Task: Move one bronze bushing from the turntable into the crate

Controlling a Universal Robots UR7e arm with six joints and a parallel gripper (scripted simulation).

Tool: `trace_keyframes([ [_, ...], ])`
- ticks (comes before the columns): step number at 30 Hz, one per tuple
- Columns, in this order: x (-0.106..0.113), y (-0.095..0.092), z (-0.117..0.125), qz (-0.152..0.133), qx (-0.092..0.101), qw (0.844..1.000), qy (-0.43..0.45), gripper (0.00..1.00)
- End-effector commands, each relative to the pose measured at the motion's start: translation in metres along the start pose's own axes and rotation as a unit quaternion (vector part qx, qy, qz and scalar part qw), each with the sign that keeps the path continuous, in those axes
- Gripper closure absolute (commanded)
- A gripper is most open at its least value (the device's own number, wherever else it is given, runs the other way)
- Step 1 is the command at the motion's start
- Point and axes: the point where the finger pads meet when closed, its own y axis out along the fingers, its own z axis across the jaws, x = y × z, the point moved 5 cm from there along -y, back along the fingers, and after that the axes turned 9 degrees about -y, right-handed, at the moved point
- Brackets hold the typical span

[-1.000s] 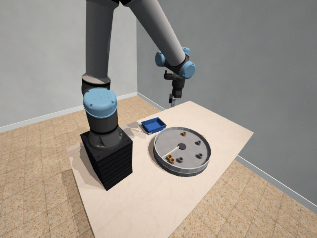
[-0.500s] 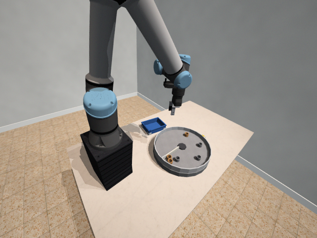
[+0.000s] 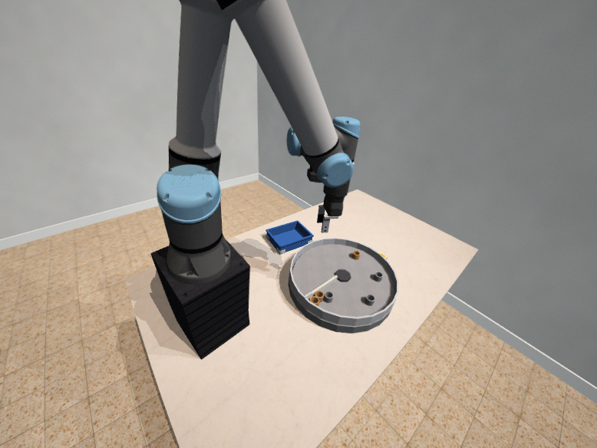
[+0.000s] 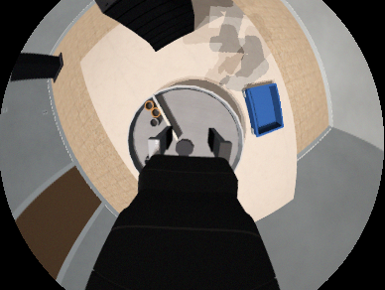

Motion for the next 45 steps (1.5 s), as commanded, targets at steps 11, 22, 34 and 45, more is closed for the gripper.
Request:
trace_keyframes([
  [11,-0.016,0.035,-0.047,-0.001,0.001,1.0,0.0,0.0],
  [22,-0.016,0.035,-0.047,-0.001,0.001,1.0,0.0,0.0],
  [34,-0.032,0.068,-0.091,0.0,0.001,1.0,0.0,0.0],
  [45,-0.048,0.101,-0.135,0.001,0.001,1.0,0.0,0.0],
])
